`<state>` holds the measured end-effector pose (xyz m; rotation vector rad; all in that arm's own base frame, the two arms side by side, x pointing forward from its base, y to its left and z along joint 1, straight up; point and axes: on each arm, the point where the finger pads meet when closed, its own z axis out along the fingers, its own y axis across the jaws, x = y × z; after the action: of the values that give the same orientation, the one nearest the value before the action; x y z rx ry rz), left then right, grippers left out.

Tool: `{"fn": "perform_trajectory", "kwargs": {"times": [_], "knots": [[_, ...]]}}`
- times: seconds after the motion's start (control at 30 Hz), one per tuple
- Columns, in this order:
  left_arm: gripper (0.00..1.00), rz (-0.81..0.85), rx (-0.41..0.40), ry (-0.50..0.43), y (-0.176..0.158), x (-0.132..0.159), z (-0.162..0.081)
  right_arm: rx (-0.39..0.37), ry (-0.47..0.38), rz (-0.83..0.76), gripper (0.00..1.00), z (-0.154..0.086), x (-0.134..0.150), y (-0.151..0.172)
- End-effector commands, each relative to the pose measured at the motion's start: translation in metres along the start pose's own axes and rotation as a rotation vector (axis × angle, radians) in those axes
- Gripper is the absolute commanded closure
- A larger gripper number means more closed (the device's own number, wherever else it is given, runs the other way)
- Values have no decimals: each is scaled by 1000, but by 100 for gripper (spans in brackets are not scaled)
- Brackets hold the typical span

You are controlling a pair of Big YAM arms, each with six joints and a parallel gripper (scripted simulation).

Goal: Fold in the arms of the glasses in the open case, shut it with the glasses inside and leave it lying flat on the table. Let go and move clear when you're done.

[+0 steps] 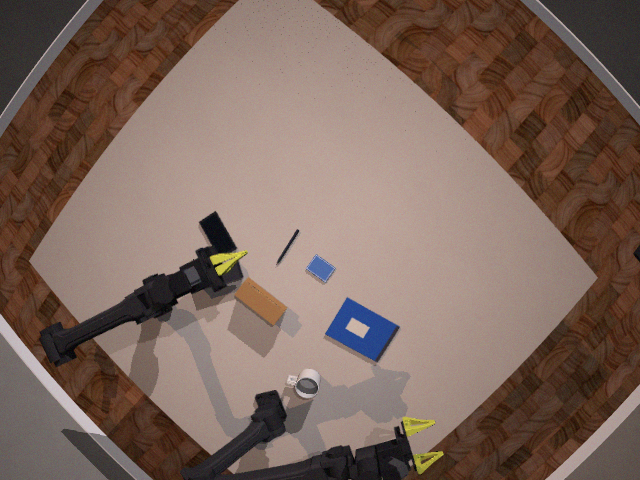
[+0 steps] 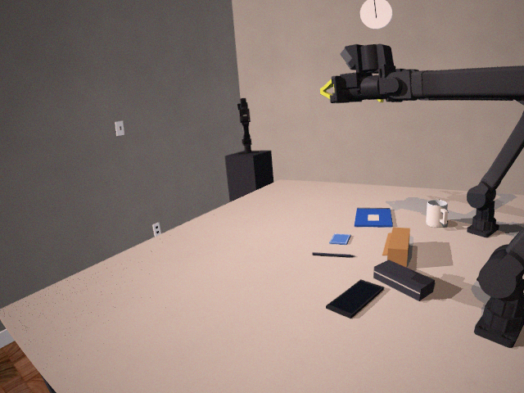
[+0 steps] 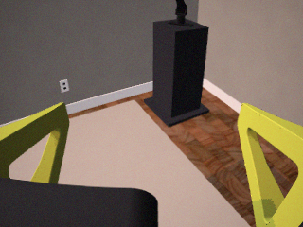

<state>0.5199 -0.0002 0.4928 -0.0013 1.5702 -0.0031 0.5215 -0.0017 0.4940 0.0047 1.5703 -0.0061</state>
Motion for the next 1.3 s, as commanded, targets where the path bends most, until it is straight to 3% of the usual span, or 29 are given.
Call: {"fn": "perform_trajectory", "kwargs": {"times": [0.0,0.03,0.07,0.1,0.2,0.4,0.5,0.6,0.63,1.27], "knots": [[100,9,8,-31,-6,-18,-6,8,-128,-1,0,-15,-67,-6],[100,9,8,-31,-6,-18,-6,8,-128,-1,0,-15,-67,-6],[100,9,8,-31,-6,-18,-6,0,-82,0,0,-3,-46,-2],[100,9,8,-31,-6,-18,-6,3,-83,2,0,4,-43,-4],[100,9,8,-31,-6,-18,-6,0,3,5,0,6,3,-3],[100,9,8,-31,-6,-18,-6,-4,10,11,0,6,6,-1],[100,13,12,-25,-8,-15,-9,-15,-37,16,0,-13,-17,4],[100,16,11,-25,-8,-15,-9,-15,-31,17,0,-12,-14,4],[100,16,-6,-36,0,-21,-1,-5,-10,9,0,6,-7,0],[100,-6,-3,-35,1,-25,4,-13,-13,-5,0,5,-12,6]]}}
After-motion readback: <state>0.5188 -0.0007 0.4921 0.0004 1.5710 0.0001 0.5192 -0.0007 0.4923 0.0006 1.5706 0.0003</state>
